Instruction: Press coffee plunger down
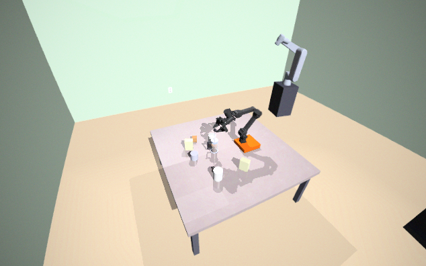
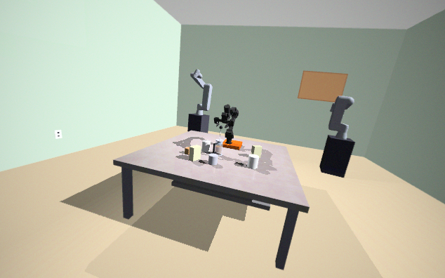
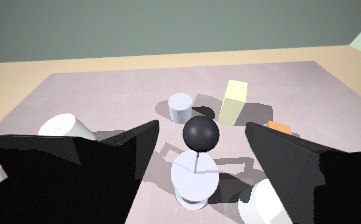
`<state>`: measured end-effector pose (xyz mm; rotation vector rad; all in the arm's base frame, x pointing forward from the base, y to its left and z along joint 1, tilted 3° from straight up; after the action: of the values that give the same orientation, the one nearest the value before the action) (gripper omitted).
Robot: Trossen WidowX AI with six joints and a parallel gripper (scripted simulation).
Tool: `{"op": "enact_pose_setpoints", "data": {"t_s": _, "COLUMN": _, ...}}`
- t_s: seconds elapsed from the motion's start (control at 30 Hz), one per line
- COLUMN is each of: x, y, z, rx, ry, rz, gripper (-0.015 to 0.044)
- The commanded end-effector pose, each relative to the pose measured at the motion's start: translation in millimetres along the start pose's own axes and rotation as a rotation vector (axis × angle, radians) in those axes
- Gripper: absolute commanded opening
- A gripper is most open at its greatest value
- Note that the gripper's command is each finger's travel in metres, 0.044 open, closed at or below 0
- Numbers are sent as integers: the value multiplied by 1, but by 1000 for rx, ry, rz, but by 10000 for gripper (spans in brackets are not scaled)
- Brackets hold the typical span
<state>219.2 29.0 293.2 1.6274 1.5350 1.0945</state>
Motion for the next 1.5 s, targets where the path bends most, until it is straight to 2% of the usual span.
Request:
{"op": "enact_pose_setpoints", "data": {"t_s": 0.0, "x": 0, "y": 0, "z": 1, "rx": 2, "ry": 4, "rz": -3, "gripper": 282}}
{"op": "enact_pose_setpoints", "data": {"t_s": 0.17, "x": 0, "y": 0, "z": 1, "rx": 2, "ry": 4, "rz": -3, "gripper": 151}}
{"op": "enact_pose_setpoints", "data": {"t_s": 0.33, "x": 0, "y": 0, "z": 1, "rx": 2, "ry": 4, "rz": -3, "gripper": 120}}
{"op": "enact_pose_setpoints", "data": {"t_s": 1.47, "x": -6, "y": -33, "z": 29, "rx": 1, "ry": 4, "rz": -3, "gripper": 120}}
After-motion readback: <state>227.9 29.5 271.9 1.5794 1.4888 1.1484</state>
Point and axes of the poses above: the point midway between the two fingers, 35 mm back from their tips, its own z axis out along the fingers, its own x axis across the jaws, y = z × x, the point moved 8 cm from there along -z, back along the fingers, and after that the axes turned 10 degrees about z, right-handed, at the moved point
